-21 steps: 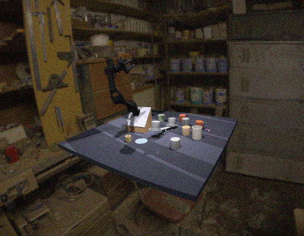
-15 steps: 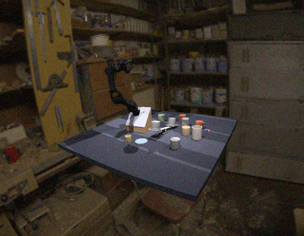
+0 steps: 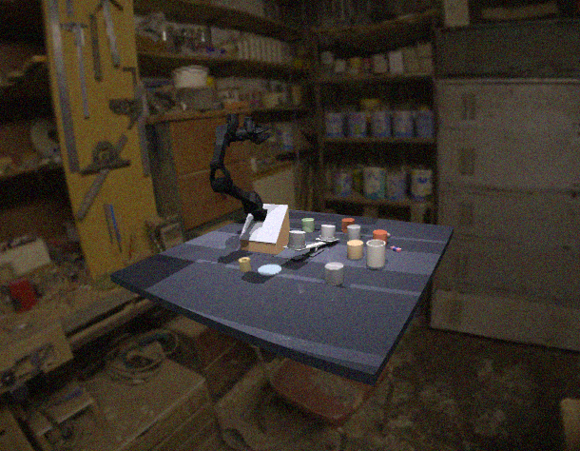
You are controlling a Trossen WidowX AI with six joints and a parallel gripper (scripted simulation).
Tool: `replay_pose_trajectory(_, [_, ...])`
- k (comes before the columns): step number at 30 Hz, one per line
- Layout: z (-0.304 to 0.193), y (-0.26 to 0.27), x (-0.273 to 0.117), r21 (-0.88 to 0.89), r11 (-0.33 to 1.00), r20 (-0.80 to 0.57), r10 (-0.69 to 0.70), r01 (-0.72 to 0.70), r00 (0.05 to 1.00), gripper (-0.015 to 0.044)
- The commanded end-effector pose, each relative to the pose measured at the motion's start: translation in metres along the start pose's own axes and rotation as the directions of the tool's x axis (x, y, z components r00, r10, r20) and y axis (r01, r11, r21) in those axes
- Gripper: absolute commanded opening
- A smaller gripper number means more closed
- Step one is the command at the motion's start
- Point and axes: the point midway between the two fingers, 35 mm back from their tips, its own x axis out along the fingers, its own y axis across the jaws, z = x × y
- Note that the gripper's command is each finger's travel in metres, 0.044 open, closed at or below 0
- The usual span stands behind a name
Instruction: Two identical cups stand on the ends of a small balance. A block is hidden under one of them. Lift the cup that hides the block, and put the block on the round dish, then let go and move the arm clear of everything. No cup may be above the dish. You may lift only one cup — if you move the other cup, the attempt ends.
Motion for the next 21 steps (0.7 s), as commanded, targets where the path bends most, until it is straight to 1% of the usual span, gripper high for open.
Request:
replay_pose_trajectory(1, [-0.022, 0.028, 0.024, 0.063, 0.998, -0.103, -0.002, 0.008, 0.995, 0.044])
replay_pose_trajectory(11, [-0.087, 0.073, 0.068, 0.198, 0.976, -0.335, -0.022, 0.094, 0.942, 0.044])
replay_pose_trajectory(21, [-0.172, 0.104, 0.091, 0.291, 0.92, -0.566, -0.055, 0.261, 0.823, 0.044])
